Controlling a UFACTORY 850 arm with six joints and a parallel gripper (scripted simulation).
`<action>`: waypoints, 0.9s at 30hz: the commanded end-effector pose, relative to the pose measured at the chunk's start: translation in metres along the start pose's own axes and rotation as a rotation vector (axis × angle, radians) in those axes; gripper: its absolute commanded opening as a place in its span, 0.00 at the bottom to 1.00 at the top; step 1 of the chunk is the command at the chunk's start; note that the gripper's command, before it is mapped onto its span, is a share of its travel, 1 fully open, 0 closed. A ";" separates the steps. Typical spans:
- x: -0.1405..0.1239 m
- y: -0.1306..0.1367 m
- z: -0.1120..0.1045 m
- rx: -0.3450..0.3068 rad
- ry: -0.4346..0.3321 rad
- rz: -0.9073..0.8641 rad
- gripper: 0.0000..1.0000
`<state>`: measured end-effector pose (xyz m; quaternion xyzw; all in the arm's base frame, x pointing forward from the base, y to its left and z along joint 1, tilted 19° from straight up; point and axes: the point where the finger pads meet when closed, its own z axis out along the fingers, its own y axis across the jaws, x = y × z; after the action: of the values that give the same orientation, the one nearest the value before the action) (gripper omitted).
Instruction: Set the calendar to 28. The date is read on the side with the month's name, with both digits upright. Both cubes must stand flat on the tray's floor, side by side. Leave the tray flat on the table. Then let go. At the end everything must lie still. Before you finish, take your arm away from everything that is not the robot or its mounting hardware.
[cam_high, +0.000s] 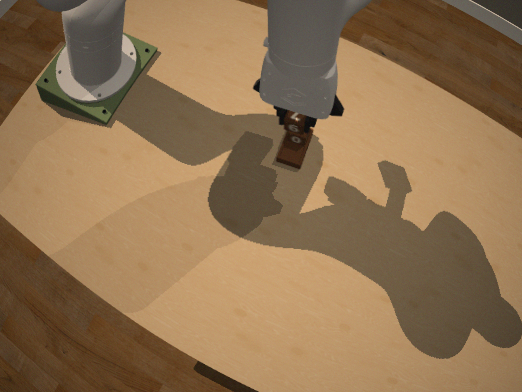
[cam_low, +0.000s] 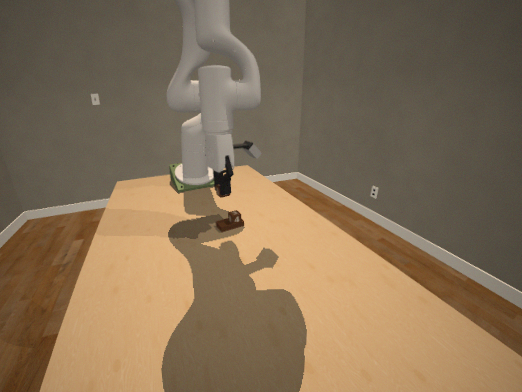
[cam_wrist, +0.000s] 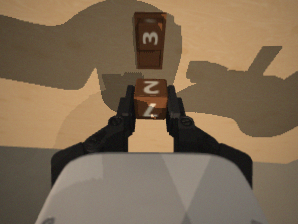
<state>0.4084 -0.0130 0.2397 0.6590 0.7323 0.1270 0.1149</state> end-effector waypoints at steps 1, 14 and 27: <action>0.000 0.001 -0.001 0.011 -0.019 -0.034 0.29; 0.001 0.001 -0.001 0.014 -0.017 -0.342 0.29; 0.001 0.001 -0.001 0.016 -0.015 -0.653 0.29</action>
<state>0.4082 -0.0122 0.2399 0.4506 0.8773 0.0725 0.1486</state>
